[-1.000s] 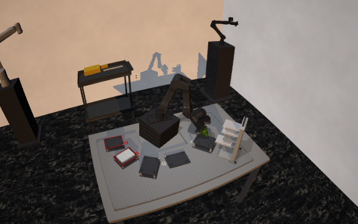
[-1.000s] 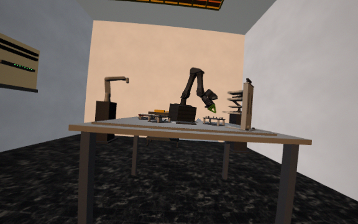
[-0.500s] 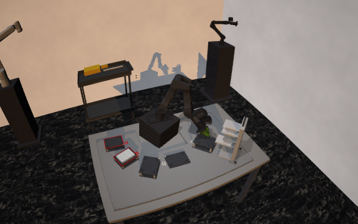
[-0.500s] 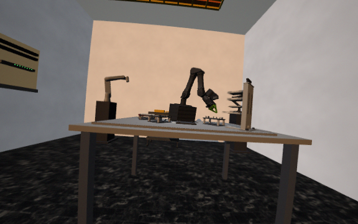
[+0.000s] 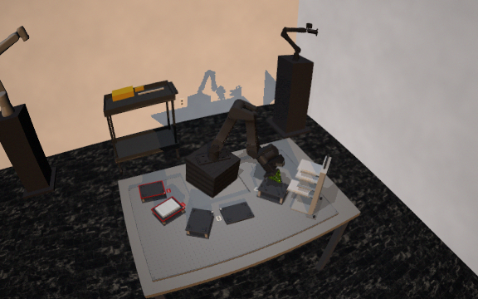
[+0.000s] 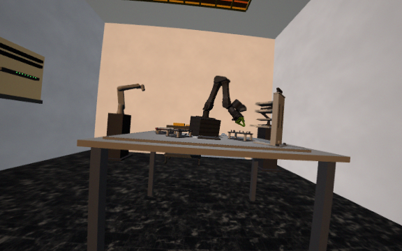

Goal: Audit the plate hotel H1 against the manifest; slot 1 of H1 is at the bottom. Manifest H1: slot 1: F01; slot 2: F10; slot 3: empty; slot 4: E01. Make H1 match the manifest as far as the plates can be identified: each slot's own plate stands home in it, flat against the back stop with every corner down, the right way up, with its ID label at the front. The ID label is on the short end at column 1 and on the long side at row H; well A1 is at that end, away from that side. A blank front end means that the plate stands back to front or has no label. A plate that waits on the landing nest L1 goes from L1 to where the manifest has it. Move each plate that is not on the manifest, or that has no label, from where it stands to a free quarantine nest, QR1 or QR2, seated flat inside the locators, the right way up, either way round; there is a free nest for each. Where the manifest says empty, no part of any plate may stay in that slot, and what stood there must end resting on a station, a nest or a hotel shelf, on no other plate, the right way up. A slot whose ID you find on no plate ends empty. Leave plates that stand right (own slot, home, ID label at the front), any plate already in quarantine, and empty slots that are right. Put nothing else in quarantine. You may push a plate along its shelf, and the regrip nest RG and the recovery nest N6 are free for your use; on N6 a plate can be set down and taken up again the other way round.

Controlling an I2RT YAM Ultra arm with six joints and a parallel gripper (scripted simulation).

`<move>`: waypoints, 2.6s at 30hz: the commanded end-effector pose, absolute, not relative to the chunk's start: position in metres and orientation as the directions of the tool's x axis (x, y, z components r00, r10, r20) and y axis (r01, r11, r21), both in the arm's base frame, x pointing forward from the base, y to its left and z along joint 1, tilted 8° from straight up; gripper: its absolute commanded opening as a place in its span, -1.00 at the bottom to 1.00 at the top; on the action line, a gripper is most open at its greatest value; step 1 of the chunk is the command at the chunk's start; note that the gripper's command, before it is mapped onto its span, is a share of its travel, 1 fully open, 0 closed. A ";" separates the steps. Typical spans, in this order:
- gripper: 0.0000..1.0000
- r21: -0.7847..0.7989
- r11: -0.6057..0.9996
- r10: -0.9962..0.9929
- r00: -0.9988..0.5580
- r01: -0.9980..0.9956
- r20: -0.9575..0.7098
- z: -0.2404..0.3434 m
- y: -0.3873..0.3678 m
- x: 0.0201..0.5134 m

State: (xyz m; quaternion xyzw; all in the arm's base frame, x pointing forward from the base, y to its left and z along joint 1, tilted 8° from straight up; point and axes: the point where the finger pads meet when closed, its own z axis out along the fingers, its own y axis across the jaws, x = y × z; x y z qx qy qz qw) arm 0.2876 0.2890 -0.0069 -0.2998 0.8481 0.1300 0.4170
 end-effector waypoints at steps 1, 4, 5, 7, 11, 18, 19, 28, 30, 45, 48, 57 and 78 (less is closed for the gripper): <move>-1.00 -0.026 0.786 -0.388 -0.460 -0.617 -0.799 0.000 0.294 0.292; -1.00 -0.026 0.786 -0.388 -0.460 -0.617 -0.799 0.001 0.296 0.294; -1.00 -0.026 0.786 -0.388 -0.460 -0.617 -0.799 0.001 0.296 0.295; -1.00 -0.026 0.786 -0.388 -0.460 -0.617 -0.799 0.001 0.297 0.296; -1.00 -0.026 0.786 -0.388 -0.460 -0.617 -0.799 0.001 0.298 0.298; -1.00 -0.026 0.786 -0.387 -0.459 -0.617 -0.799 0.002 0.300 0.300; -1.00 -0.026 0.786 -0.387 -0.459 -0.617 -0.799 0.002 0.301 0.301; -1.00 -0.026 0.786 -0.387 -0.459 -0.617 -0.799 0.003 0.305 0.305; -1.00 -0.026 0.786 -0.387 -0.459 -0.617 -0.799 0.003 0.305 0.306; -1.00 -0.027 0.786 -0.387 -0.459 -0.617 -0.800 0.004 0.311 0.313; -1.00 -0.027 0.786 -0.387 -0.459 -0.617 -0.800 0.005 0.312 0.315; -1.00 -0.027 0.786 -0.387 -0.459 -0.617 -0.800 0.005 0.315 0.318; -1.00 -0.027 0.786 -0.387 -0.459 -0.617 -0.800 0.007 0.323 0.328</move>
